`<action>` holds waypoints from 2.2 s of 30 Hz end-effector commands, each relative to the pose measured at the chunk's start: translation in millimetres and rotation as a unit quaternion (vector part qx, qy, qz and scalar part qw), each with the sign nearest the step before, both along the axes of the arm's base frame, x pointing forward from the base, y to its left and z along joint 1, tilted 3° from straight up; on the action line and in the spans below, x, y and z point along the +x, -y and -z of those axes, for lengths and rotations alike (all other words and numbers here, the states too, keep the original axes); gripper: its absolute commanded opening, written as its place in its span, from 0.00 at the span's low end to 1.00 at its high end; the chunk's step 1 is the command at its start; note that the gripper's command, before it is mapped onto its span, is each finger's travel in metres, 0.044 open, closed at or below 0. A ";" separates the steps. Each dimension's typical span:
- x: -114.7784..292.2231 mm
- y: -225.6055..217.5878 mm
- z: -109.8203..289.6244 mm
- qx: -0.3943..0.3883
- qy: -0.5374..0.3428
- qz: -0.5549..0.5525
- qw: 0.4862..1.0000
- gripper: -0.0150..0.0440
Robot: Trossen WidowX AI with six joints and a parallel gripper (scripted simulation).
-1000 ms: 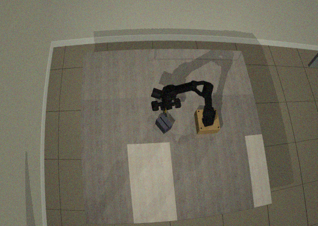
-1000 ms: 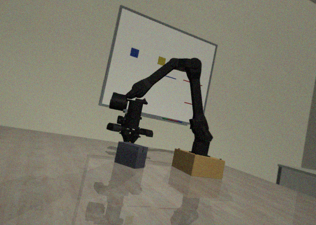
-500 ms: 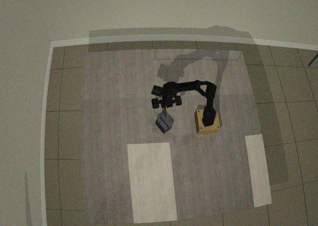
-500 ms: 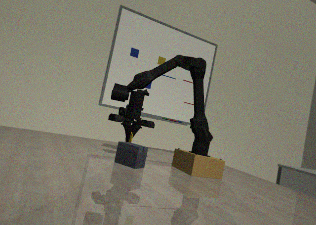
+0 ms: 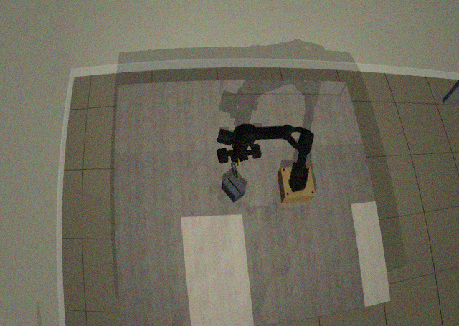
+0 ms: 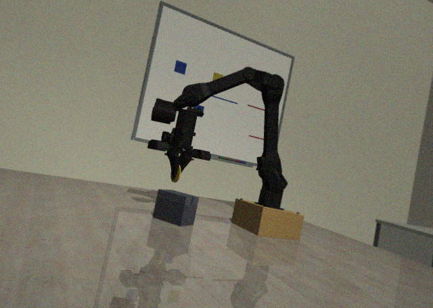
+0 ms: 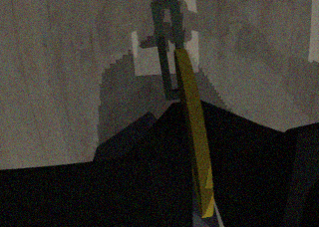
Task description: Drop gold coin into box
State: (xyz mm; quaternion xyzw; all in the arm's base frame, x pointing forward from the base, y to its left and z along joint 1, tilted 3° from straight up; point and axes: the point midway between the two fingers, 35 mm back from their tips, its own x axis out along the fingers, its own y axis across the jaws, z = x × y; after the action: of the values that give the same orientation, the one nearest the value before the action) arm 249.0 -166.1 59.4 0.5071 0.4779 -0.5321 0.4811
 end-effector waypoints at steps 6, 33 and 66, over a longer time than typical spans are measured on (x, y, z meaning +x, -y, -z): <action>1.1 -3.9 -2.6 0.000 -0.004 -0.123 0.992 0.25; 15.3 -38.0 -1.0 0.005 -0.011 -0.252 0.968 0.25; 36.9 -95.8 0.3 0.004 -0.007 -0.238 0.971 0.25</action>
State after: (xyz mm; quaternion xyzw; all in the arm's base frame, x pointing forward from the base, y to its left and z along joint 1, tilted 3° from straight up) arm 286.2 -69.4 59.0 0.3783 0.5894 -0.4048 0.5879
